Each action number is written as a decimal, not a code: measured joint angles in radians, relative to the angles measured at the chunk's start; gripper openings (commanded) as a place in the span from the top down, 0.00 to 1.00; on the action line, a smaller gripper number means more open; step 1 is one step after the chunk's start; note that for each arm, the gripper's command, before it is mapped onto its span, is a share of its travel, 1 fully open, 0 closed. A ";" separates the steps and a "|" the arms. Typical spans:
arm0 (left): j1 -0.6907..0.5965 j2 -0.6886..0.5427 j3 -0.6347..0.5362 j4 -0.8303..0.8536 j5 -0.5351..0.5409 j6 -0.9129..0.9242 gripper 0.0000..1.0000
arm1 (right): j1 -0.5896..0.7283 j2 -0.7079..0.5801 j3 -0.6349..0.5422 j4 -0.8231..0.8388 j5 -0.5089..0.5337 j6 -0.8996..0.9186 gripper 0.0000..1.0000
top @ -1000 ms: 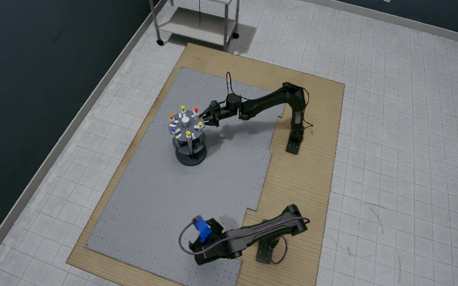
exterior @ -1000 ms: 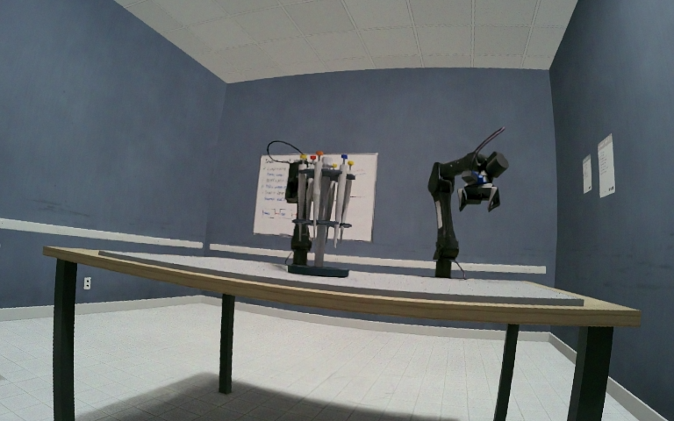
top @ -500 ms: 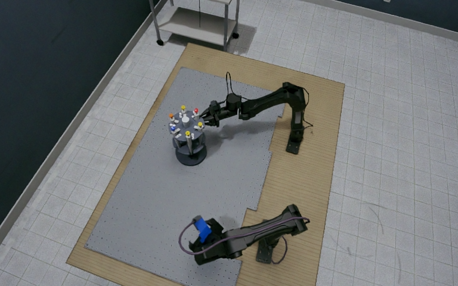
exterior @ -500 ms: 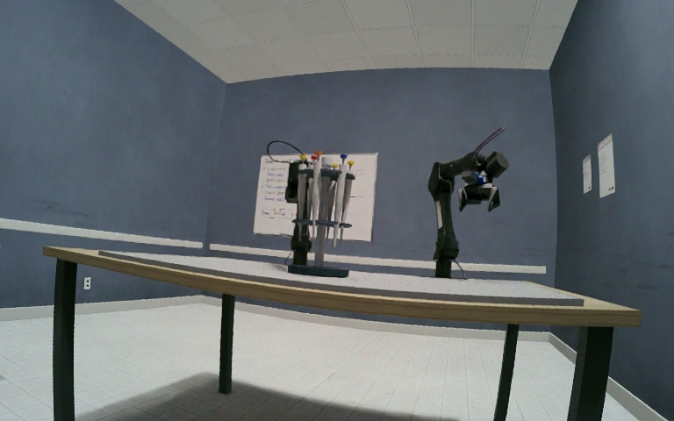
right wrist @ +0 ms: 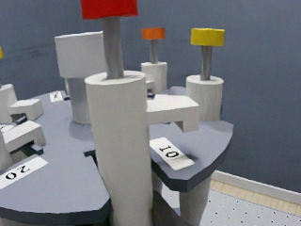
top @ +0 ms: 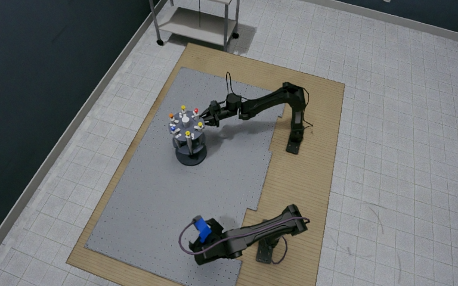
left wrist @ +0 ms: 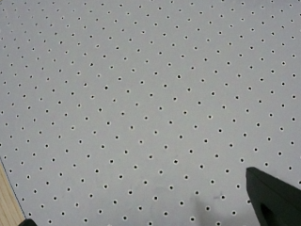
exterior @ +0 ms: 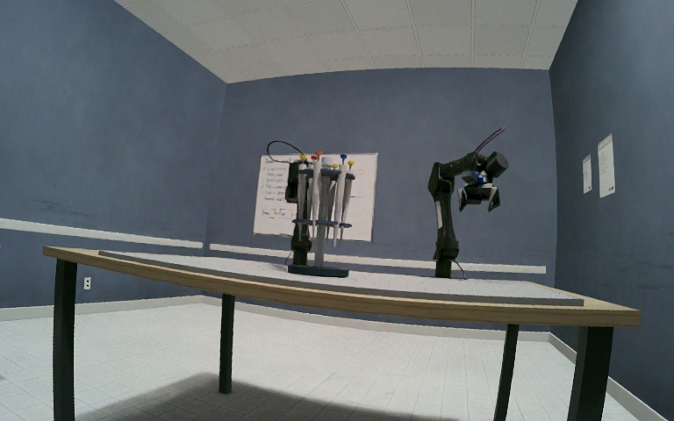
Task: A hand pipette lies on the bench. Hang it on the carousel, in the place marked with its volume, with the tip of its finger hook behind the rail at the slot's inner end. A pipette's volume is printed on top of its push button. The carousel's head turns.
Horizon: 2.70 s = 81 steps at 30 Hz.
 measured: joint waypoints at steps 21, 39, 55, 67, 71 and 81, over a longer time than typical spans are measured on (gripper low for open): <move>0.000 0.000 0.000 0.000 0.000 0.000 0.00 | -0.037 0.035 0.039 -0.002 -0.121 0.000 0.88; 0.000 0.000 0.000 0.000 0.000 0.000 0.00 | -0.074 0.061 0.074 -0.019 -0.257 0.000 0.88; 0.000 0.000 0.000 0.000 0.000 0.000 0.00 | -0.074 0.061 0.074 -0.019 -0.259 0.000 0.88; 0.000 0.000 0.000 0.000 0.000 0.000 0.00 | -0.074 0.061 0.074 -0.019 -0.259 0.000 0.88; 0.000 0.000 0.000 0.000 0.000 0.000 0.00 | -0.074 0.061 0.074 -0.019 -0.259 0.000 0.88; 0.000 0.000 0.000 0.000 0.000 0.000 0.00 | -0.115 0.123 0.151 -0.027 -0.407 0.000 0.88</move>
